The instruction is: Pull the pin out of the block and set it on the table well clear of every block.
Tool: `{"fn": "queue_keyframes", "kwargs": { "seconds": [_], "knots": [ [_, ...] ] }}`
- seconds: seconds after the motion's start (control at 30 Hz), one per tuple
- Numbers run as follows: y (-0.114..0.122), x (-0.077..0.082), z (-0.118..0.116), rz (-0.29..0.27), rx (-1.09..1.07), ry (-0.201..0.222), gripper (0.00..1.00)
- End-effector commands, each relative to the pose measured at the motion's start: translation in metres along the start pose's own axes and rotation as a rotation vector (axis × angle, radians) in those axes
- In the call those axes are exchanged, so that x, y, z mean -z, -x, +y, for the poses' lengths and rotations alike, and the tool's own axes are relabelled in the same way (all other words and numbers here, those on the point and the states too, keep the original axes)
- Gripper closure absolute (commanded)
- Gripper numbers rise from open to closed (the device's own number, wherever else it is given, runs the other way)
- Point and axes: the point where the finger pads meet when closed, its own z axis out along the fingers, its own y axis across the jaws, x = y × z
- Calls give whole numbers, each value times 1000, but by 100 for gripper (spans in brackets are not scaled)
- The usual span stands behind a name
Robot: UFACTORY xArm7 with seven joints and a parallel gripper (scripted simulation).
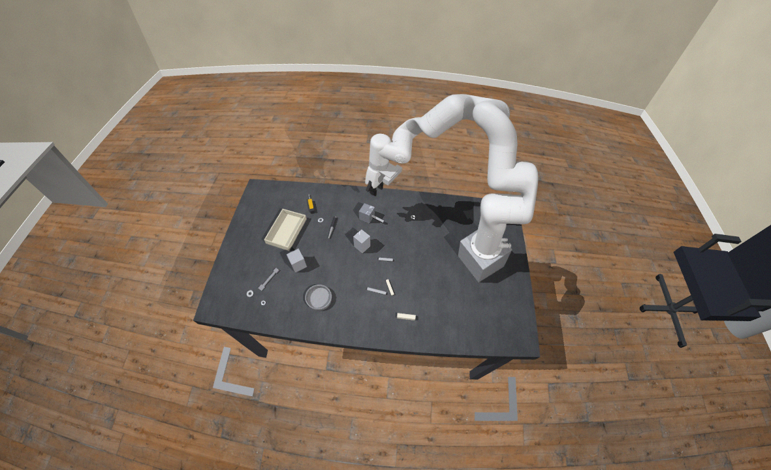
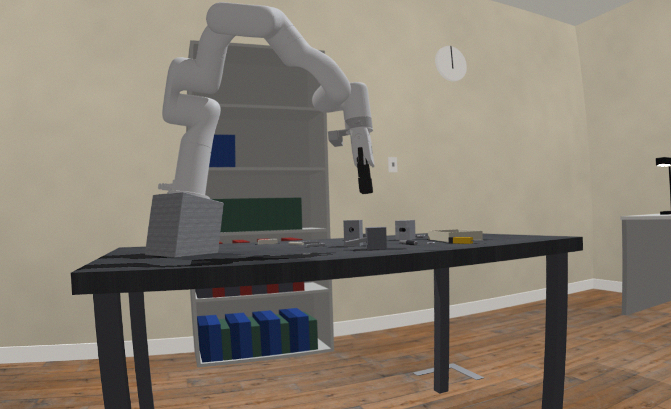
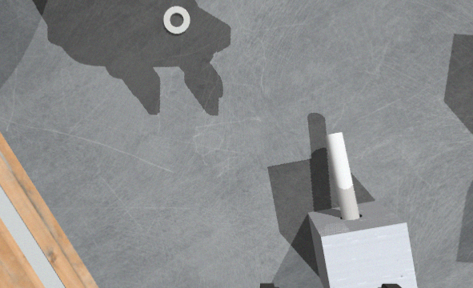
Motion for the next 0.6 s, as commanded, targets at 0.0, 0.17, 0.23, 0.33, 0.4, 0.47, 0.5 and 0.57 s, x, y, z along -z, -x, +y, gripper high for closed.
{"fn": "queue_keyframes", "kwargs": {
  "seconds": [0.0,0.17,0.23,0.33,0.4,0.47,0.5,0.57],
  "knots": [
    [0,0,1,1,-2,2,57],
    [0,0,1,1,-2,2,57],
    [-1,-2,3,4,-2,5,57],
    [-6,-9,8,18,0,17,57],
    [-11,-15,13,31,2,28,57],
    [-14,-18,16,36,3,32,57],
    [-14,-18,16,36,3,32,57],
    [-17,-22,19,45,4,39,57]
  ]
}}
